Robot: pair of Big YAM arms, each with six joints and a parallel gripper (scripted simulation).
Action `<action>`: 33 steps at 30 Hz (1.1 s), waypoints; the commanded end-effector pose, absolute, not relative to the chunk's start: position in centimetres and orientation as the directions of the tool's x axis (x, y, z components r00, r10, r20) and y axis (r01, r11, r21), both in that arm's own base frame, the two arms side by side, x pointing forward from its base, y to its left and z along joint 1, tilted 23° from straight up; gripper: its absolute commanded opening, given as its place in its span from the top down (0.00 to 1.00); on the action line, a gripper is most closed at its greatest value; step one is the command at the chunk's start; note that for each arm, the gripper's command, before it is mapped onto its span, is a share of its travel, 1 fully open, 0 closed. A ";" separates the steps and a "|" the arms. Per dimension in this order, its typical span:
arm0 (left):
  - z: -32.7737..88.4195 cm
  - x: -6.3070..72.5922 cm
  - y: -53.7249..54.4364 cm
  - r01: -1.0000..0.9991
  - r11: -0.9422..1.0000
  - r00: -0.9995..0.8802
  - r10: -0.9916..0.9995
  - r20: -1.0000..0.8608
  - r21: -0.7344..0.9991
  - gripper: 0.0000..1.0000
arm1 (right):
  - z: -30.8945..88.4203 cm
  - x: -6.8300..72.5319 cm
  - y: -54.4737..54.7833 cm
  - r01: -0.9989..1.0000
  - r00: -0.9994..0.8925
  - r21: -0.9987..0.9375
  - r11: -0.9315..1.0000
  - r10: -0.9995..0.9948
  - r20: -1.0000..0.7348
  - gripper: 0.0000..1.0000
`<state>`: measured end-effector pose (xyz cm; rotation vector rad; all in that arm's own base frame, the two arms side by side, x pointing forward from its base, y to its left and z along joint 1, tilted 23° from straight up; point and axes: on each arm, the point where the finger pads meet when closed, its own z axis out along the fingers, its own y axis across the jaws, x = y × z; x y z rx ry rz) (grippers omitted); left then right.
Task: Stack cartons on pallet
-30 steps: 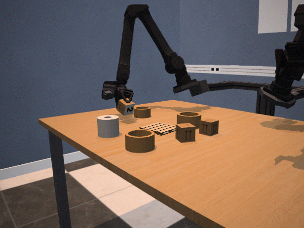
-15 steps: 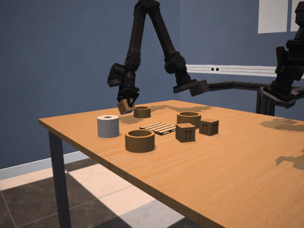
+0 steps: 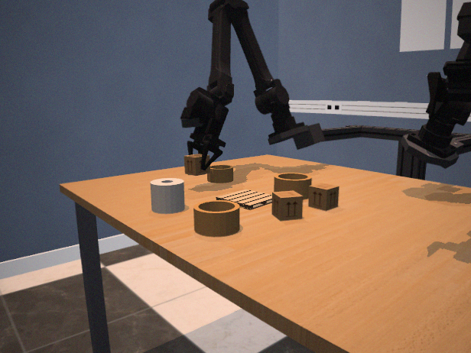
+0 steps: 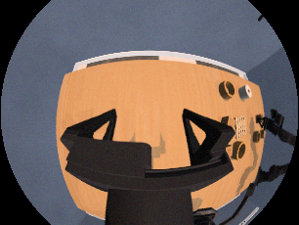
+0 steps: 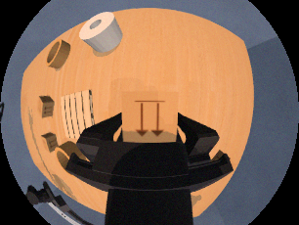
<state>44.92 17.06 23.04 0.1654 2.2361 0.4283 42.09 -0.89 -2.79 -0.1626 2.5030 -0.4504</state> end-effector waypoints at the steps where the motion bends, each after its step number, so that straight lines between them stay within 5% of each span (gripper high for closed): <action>1: 24.9 45.9 17.1 -0.023 0.927 -0.622 0.281 -0.731 0.376 0.00 | -3.0 42.5 -0.2 -0.032 -0.810 -0.380 0.924 -0.247 -0.532 0.50; 33: 24.9 45.9 17.1 -0.023 0.927 -0.622 0.281 -0.731 0.376 0.00 | -6.2 42.9 -2.2 -0.016 -0.813 -0.382 0.924 -0.234 -0.534 0.50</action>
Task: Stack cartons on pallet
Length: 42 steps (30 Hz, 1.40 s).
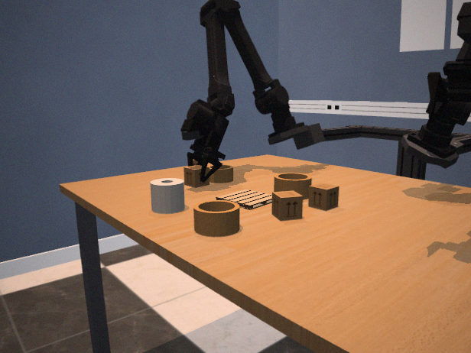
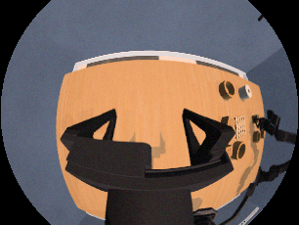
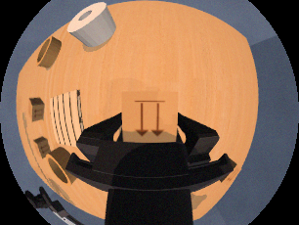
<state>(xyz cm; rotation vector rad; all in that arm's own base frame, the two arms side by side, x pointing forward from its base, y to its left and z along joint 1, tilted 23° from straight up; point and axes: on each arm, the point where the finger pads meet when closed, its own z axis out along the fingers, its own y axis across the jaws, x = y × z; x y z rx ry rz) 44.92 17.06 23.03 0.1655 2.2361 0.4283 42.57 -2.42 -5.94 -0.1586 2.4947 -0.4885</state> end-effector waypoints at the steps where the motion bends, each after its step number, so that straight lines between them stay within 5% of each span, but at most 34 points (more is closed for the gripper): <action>1: 24.9 45.9 17.1 -0.023 0.927 -0.622 0.281 -0.731 0.376 0.00 | -6.2 42.9 -2.2 -0.015 -0.813 -0.383 0.924 -0.234 -0.534 0.50; 39: 24.9 45.9 17.1 -0.023 0.927 -0.622 0.281 -0.731 0.376 0.00 | -7.4 43.2 -3.0 -0.004 -0.812 -0.381 0.925 -0.225 -0.538 0.50; 42: 24.9 45.9 17.1 -0.023 0.927 -0.622 0.281 -0.731 0.376 0.00 | -7.3 42.3 -3.0 -0.010 -0.819 -0.380 0.925 -0.226 -0.528 0.22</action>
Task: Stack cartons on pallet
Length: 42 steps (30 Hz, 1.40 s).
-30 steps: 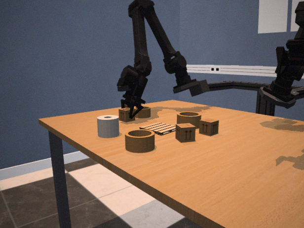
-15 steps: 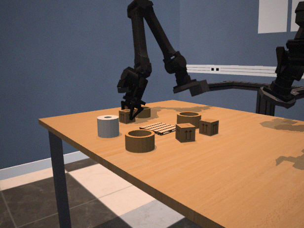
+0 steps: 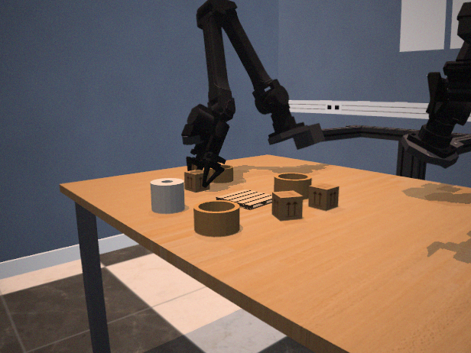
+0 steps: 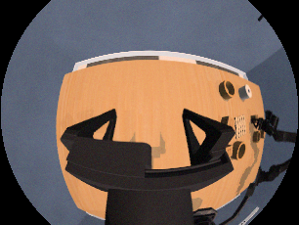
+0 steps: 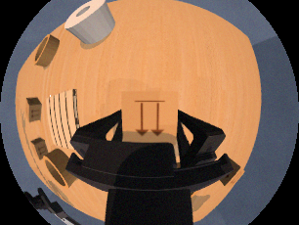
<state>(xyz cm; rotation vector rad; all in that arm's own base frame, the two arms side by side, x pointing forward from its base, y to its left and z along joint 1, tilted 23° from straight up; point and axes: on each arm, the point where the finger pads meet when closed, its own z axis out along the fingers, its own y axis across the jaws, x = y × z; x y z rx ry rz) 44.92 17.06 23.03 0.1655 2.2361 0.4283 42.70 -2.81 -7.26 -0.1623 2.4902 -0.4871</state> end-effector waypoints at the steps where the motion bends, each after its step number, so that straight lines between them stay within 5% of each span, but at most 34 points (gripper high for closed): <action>1: 24.9 45.9 17.1 -0.023 0.927 -0.622 0.281 -0.731 0.376 0.00 | -6.6 42.4 -2.9 -0.005 -0.811 -0.378 0.926 -0.225 -0.540 0.21; 19: 24.9 45.9 17.1 -0.023 0.927 -0.622 0.281 -0.731 0.376 0.00 | -5.8 39.7 -1.8 -0.019 -0.825 -0.374 0.927 -0.226 -0.518 0.21; 21: 24.9 45.9 17.1 -0.023 0.927 -0.622 0.281 -0.731 0.376 0.00 | -5.5 39.5 -1.7 -0.018 -0.824 -0.374 0.927 -0.226 -0.519 0.00; 42: 24.9 45.9 17.1 -0.023 0.927 -0.622 0.281 -0.731 0.376 0.00 | -1.2 38.5 -0.2 -0.005 -0.815 -0.379 0.925 -0.224 -0.535 0.00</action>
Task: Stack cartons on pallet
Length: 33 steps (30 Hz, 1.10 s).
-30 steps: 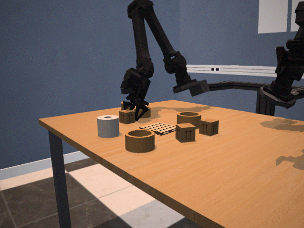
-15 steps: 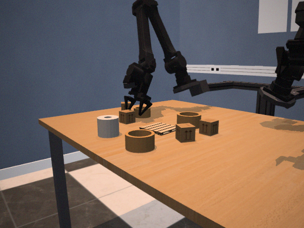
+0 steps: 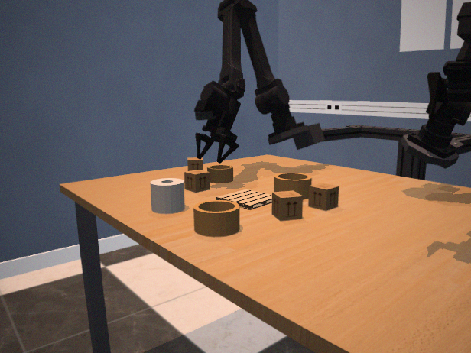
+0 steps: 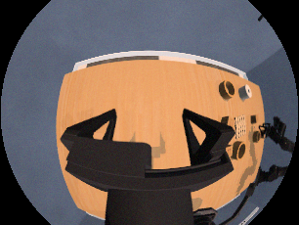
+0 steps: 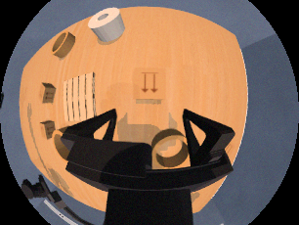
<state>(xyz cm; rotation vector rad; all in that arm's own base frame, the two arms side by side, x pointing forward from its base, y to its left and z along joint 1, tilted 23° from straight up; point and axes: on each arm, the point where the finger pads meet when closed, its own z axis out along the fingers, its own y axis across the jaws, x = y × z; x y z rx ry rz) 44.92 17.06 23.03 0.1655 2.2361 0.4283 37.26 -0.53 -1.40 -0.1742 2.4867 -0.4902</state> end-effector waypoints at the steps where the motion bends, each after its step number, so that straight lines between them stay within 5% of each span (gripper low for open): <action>1: 24.9 45.9 17.1 -0.023 0.927 -0.622 0.281 -0.731 0.376 0.00 | -1.2 38.5 0.4 -0.029 -0.815 -0.385 0.923 -0.245 -0.525 0.11; 2: 24.9 45.9 17.1 -0.023 0.927 -0.622 0.281 -0.731 0.376 0.00 | -1.3 38.6 0.5 -0.055 -0.815 -0.396 0.916 -0.271 -0.513 0.21; 15: 24.9 45.9 17.1 -0.023 0.927 -0.622 0.281 -0.731 0.376 0.00 | -5.9 39.6 11.9 -0.605 -0.635 -0.385 0.697 -0.714 -0.296 0.21; 20: 24.9 45.9 17.1 -0.023 0.927 -0.622 0.281 -0.731 0.376 0.00 | -8.9 38.4 18.7 -0.826 -0.418 -0.314 0.467 -0.883 -0.215 0.21; 33: 24.9 45.9 17.1 -0.023 0.927 -0.622 0.281 -0.731 0.376 0.00 | -14.9 31.8 29.4 -0.991 0.030 -0.132 -0.011 -0.989 -0.142 0.21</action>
